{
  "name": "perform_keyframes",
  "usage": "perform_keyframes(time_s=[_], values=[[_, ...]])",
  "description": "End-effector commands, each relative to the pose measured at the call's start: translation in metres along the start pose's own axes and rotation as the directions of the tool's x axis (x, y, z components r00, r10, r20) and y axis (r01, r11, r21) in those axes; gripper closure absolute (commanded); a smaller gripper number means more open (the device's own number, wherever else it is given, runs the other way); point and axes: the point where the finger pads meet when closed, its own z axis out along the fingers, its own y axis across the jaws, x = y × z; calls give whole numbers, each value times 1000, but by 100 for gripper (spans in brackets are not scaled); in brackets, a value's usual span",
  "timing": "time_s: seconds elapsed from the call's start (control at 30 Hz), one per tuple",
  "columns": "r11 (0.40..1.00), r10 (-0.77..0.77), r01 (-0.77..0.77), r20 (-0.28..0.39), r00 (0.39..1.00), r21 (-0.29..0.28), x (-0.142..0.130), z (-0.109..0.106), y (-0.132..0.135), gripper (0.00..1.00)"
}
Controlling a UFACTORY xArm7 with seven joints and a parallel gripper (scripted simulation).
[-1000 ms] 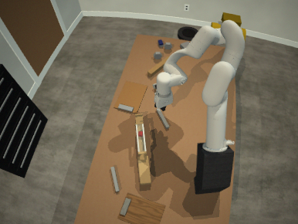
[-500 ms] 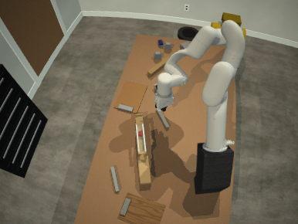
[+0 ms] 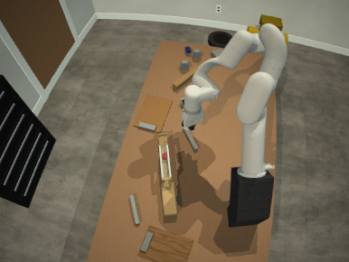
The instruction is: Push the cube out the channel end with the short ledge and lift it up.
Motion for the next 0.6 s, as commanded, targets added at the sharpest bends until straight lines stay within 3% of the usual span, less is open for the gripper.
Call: perform_keyframes(time_s=[0.0,0.03,0.57], values=[[1000,0,0,-2,1000,2,1,-1,-1,100],[1000,0,0,-2,1000,2,1,-1,-1,62],[1000,0,0,-2,1000,2,1,-1,-1,62]])
